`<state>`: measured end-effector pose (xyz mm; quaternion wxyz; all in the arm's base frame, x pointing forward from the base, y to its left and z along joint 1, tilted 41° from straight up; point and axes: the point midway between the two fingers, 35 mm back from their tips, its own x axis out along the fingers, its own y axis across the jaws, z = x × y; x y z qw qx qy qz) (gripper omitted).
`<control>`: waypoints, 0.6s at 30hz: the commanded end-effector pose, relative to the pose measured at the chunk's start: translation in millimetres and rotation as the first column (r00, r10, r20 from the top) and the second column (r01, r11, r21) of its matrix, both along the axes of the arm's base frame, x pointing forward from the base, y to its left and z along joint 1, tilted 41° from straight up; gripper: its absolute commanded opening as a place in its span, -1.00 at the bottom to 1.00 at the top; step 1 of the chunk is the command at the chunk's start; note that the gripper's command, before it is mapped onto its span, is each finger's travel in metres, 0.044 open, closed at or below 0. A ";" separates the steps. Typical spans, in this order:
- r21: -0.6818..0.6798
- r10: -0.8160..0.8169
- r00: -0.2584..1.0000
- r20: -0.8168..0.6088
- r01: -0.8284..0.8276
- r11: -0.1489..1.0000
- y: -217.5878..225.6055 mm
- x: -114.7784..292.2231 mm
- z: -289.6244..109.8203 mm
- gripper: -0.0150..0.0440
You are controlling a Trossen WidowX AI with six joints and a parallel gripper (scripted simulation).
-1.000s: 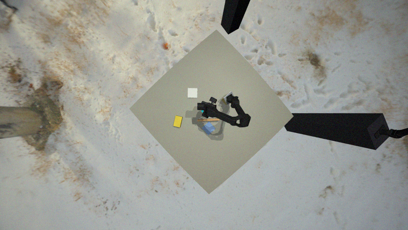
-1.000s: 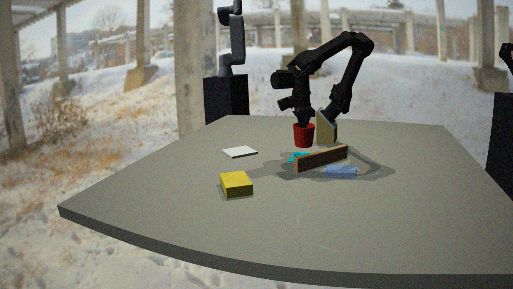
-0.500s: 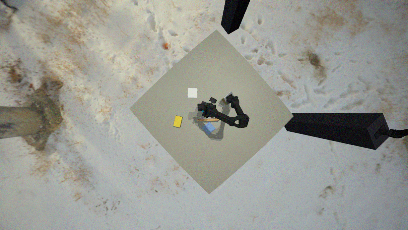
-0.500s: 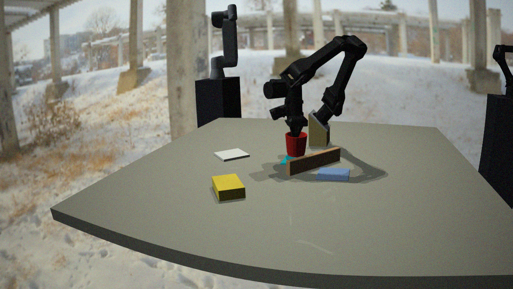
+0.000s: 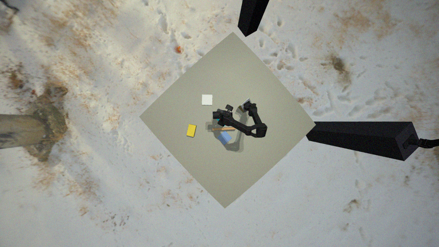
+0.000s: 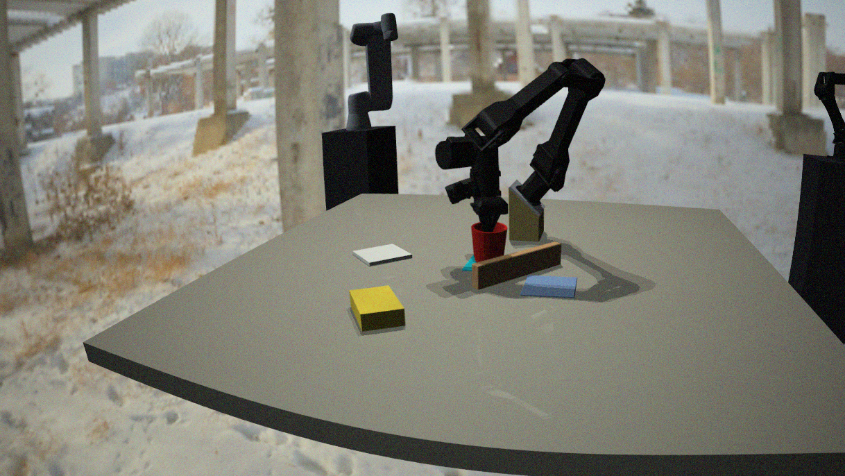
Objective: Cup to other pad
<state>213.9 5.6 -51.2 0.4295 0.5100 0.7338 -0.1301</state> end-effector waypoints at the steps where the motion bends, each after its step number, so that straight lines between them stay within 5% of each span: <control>1: -0.001 0.001 1.000 0.002 -0.001 1.000 -0.3 0.5 0.5 -0.49; 6: -0.001 0.001 1.000 0.002 -0.001 1.000 -0.3 0.5 0.5 -0.49; 11: -0.001 0.001 1.000 0.002 -0.001 1.000 -0.3 0.5 0.5 -0.06; 18: -0.001 0.000 1.000 0.002 0.000 1.000 -1.9 1.0 2.2 -0.06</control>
